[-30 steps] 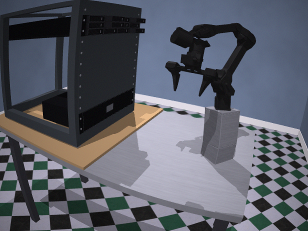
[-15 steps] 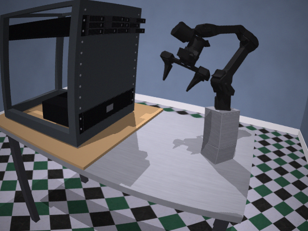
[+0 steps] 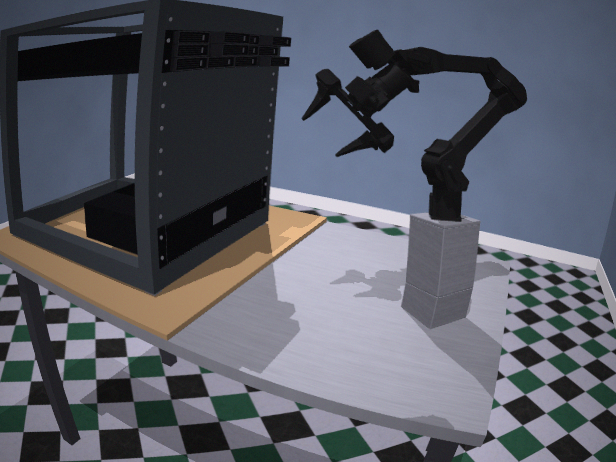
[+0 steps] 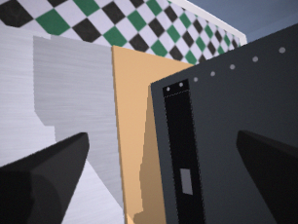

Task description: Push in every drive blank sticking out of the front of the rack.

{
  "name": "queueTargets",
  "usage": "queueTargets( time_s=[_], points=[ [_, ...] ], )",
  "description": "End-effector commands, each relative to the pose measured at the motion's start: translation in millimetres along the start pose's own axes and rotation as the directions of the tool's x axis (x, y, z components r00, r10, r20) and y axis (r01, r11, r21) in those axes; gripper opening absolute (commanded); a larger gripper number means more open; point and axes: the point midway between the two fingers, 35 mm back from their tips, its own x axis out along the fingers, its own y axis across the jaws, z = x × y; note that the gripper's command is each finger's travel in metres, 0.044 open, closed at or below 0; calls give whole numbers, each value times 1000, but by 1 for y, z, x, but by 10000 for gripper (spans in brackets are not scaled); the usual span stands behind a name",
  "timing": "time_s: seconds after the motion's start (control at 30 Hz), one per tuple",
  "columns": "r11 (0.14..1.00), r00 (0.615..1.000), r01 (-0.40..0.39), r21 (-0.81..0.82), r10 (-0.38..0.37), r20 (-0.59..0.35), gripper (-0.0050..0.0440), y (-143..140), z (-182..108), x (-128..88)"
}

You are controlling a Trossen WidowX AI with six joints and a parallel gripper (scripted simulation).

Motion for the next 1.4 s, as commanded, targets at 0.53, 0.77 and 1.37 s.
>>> queueTargets(
  time_s=[0.53,0.77,1.37],
  points=[
    [813,821,522,-259,-561,-107,440,-99,-29,-57],
    [744,745,591,-313,-652,-143,440,-115,-37,-76],
    [626,599,669,-401,-773,-206,440,-134,-49,-113]
  ],
)
